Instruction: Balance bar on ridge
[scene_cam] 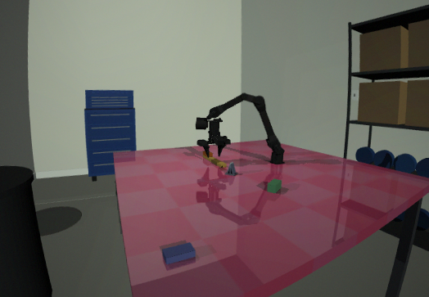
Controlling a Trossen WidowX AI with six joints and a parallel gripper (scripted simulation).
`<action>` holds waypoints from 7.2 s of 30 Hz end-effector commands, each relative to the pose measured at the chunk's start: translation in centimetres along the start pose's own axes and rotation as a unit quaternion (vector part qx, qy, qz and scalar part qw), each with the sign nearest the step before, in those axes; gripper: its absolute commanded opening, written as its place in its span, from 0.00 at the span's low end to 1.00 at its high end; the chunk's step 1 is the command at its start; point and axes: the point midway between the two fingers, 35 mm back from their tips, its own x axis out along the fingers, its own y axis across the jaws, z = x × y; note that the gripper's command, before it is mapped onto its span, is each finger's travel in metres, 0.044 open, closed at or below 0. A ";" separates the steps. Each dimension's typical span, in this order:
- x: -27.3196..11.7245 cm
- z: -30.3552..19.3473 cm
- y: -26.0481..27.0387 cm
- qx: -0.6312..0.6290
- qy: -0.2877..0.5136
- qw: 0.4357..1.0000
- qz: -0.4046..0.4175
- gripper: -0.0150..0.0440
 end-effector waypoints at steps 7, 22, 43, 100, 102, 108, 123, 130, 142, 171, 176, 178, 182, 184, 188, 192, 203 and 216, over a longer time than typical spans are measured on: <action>1.9 0.0 0.2 -0.002 0.000 1.000 0.005 0.79; 2.3 0.0 0.2 -0.002 0.000 1.000 0.005 0.79; 1.6 0.0 0.1 0.000 -0.002 1.000 0.004 0.25; -8.2 6.2 -2.1 -0.076 -0.003 0.997 0.004 0.25; -8.2 7.0 -2.3 -0.086 -0.003 0.996 0.004 0.25; -8.3 9.3 -2.7 -0.113 -0.004 0.994 0.003 0.25; -8.4 15.3 -2.9 -0.181 -0.007 0.983 0.002 0.25; -8.4 18.0 -2.6 -0.213 -0.008 0.977 0.002 0.25; -8.6 22.5 -1.5 -0.266 -0.010 0.964 0.001 0.25; -5.8 25.4 0.0 -0.303 -0.011 0.953 0.001 0.25; -5.0 25.4 0.0 -0.303 -0.011 0.953 0.001 0.25; -4.7 25.3 0.1 -0.303 -0.011 0.953 0.001 0.25; -4.3 25.3 0.1 -0.303 -0.011 0.953 0.001 0.25; -4.3 25.3 0.1 -0.303 -0.011 0.953 0.001 0.25; -4.3 25.3 0.1 -0.303 -0.011 0.953 0.001 0.25; -4.3 25.3 0.1 -0.303 -0.011 0.953 0.001 0.25; -4.3 25.3 0.1 -0.303 -0.011 0.953 0.001 0.25; -4.1 25.3 0.1 -0.303 -0.011 0.953 0.001 0.25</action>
